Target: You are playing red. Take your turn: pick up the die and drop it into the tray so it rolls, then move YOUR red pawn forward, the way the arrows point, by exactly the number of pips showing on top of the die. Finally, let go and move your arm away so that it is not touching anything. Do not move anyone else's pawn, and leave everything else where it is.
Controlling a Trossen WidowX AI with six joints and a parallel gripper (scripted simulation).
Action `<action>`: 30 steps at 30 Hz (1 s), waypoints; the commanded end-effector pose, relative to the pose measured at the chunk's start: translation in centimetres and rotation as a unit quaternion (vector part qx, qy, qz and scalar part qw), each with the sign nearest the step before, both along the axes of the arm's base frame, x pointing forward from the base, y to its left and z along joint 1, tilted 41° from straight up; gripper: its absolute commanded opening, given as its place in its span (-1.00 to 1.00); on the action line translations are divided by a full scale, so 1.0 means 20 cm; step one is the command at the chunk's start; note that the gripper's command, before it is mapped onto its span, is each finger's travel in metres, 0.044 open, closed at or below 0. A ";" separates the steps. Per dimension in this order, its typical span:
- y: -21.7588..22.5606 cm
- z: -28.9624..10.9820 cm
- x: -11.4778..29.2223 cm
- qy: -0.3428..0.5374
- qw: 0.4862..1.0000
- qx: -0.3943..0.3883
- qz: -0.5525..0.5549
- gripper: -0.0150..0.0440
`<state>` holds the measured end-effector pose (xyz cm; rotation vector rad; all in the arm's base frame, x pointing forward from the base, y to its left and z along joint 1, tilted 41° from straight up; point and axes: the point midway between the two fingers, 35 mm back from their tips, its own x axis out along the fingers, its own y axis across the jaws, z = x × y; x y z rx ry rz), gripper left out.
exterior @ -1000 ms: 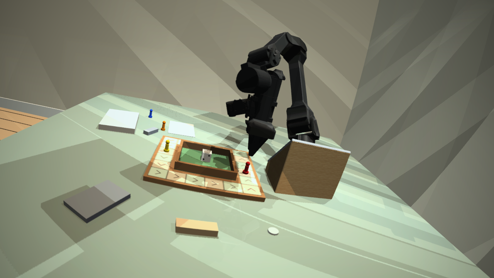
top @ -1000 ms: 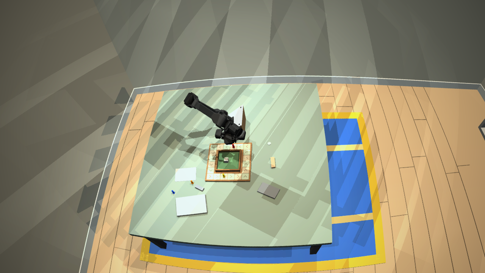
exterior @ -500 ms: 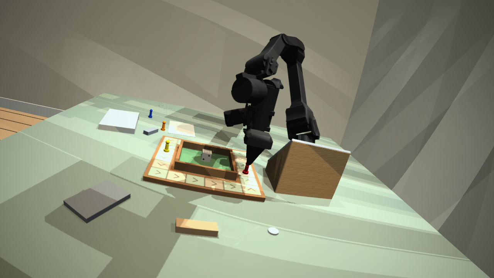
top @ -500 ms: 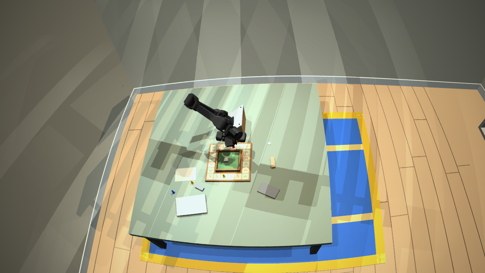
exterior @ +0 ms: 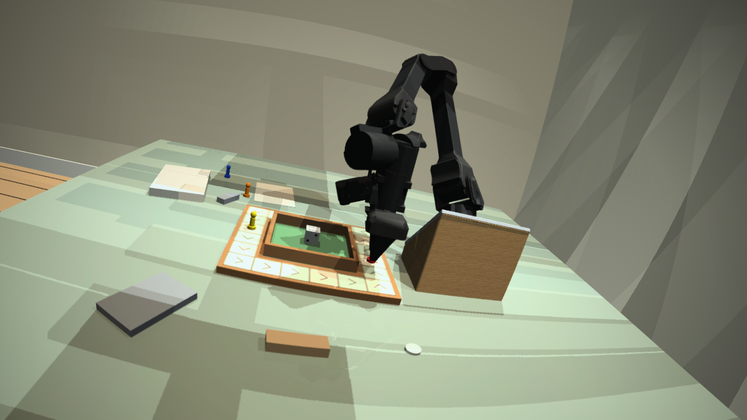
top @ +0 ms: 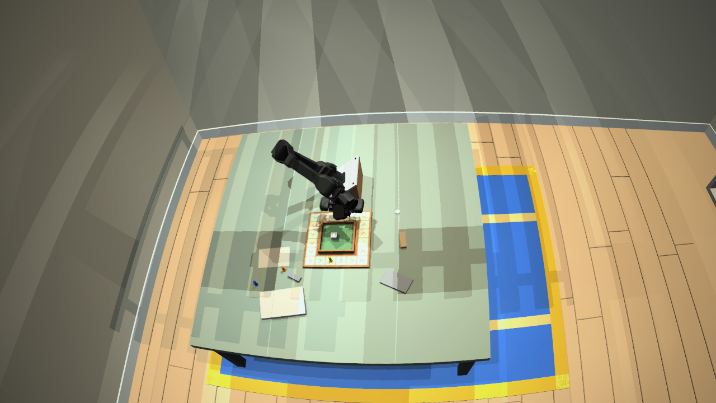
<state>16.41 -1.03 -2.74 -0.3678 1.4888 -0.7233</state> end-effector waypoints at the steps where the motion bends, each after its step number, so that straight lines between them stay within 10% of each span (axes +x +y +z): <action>1: -0.02 -0.01 -0.01 0.002 1.000 -0.003 0.003 0.19; 6: -0.02 -0.01 -0.01 0.002 1.000 -0.003 0.003 -0.26; 30: 0.19 0.19 0.06 0.003 1.000 0.004 0.007 -0.49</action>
